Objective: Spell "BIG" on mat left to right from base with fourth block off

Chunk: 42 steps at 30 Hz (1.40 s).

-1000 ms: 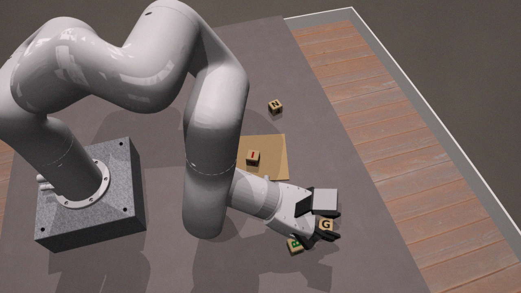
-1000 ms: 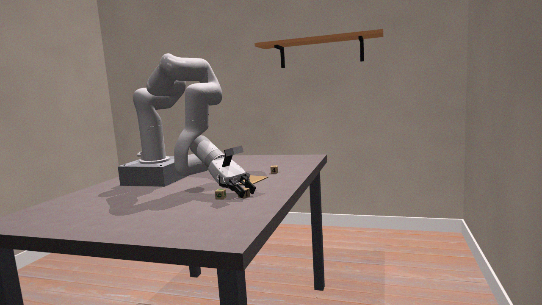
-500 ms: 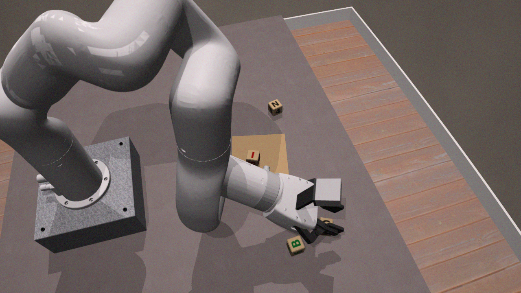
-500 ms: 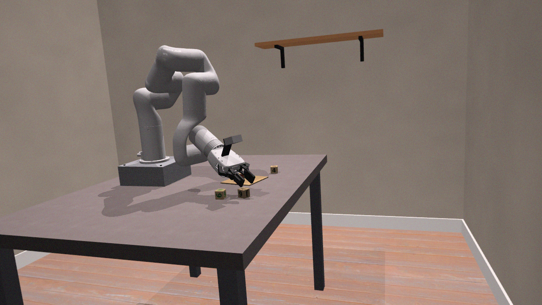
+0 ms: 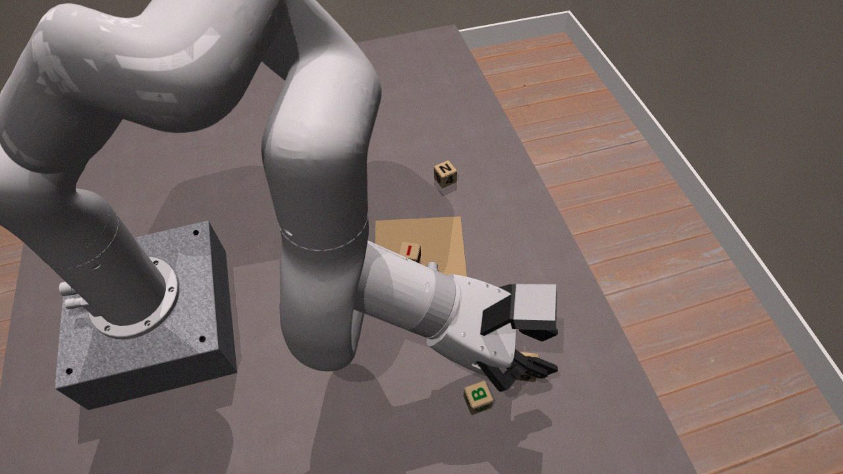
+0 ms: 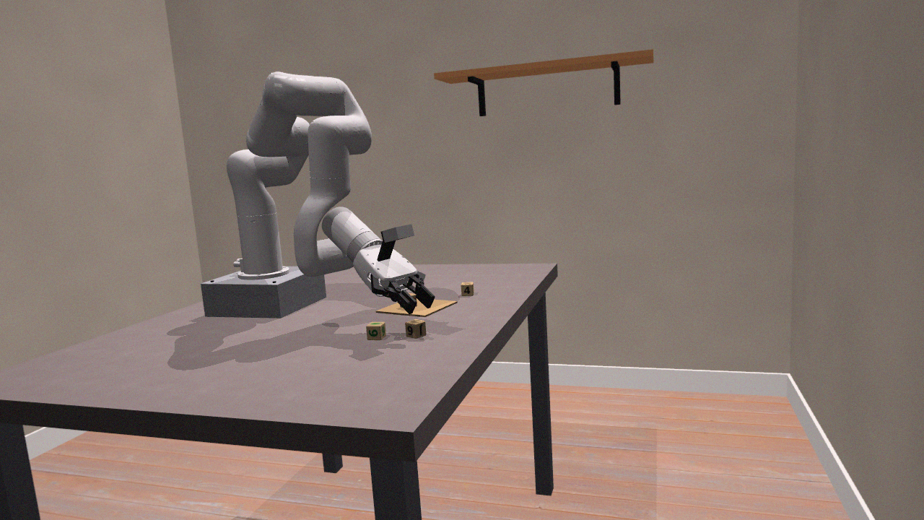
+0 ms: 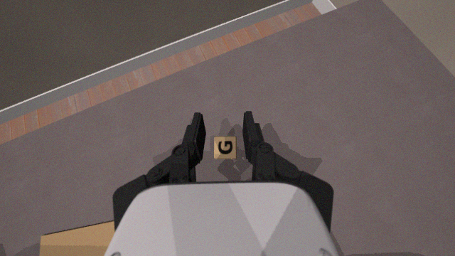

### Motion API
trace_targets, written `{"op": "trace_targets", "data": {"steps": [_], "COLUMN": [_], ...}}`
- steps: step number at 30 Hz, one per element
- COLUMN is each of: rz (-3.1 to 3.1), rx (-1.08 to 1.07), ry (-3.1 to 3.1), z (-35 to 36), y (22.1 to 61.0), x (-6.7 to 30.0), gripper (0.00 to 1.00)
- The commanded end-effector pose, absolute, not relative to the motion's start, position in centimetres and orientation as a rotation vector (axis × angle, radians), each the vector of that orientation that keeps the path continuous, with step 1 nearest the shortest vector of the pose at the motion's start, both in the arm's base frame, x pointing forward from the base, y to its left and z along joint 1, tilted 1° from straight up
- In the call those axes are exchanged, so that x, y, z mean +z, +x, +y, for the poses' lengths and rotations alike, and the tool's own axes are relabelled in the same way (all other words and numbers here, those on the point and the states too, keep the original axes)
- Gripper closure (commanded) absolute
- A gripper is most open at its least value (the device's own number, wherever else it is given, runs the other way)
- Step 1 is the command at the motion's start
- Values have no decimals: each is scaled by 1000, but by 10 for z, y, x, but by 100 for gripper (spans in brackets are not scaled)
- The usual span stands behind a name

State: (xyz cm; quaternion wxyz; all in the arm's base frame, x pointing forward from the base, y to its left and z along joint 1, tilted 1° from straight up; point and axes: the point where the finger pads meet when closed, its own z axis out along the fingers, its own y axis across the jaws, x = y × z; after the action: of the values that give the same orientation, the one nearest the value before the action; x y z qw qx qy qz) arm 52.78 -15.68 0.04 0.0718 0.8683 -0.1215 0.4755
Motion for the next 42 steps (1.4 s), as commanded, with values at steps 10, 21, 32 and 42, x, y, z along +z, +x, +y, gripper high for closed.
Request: {"op": "trace_targets", "data": {"steps": [10, 21, 32, 42], "rz": [-396, -433, -439, -443], "rx": [1059, 693, 327, 67], "ry": [2817, 2965, 3062, 3103], "z": [-158, -159, -159, -157], "y": [529, 531, 533, 534], "x": [12, 21, 28, 34], "gripper": [53, 53, 53, 53]}}
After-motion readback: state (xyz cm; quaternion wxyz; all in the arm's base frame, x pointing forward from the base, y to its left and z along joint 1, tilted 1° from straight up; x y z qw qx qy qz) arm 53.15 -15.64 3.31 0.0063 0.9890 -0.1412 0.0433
